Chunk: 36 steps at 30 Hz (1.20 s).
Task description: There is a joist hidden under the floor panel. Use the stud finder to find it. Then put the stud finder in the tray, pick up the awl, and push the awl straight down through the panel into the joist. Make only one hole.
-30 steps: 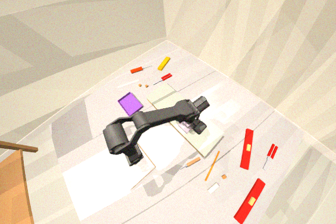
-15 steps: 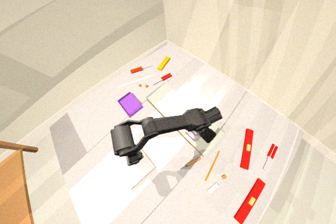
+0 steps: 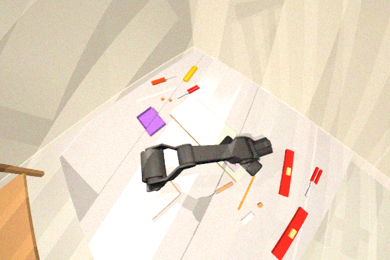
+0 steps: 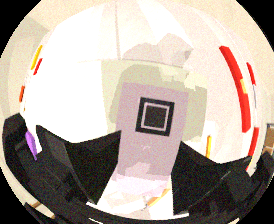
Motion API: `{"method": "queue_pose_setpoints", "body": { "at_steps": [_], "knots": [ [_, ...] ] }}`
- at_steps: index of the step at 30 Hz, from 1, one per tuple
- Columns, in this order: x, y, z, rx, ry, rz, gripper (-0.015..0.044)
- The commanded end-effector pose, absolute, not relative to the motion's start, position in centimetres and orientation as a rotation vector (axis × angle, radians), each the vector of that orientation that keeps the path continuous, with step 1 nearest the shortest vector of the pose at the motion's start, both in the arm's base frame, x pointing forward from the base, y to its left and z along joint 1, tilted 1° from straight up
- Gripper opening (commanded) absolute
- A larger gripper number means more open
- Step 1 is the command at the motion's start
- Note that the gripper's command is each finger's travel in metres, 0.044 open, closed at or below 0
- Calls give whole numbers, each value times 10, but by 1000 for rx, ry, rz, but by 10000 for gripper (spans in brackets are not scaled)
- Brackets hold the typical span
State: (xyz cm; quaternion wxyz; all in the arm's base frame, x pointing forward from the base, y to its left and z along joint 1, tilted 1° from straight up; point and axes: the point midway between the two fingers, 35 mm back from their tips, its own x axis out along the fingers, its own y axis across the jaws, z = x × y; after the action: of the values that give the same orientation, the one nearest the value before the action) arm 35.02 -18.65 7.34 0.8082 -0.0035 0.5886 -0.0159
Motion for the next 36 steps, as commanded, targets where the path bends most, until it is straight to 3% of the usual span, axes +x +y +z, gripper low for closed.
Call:
{"method": "queue_pose_setpoints", "body": {
  "at_steps": [1, 15, 36],
  "knots": [
    [350, -201, 74, -12, 1260, -41, 0],
    [350, -197, 78, -7, 1258, -39, 0],
    [347, -198, 174, -12, 1259, -41, 0]
  ]
}}
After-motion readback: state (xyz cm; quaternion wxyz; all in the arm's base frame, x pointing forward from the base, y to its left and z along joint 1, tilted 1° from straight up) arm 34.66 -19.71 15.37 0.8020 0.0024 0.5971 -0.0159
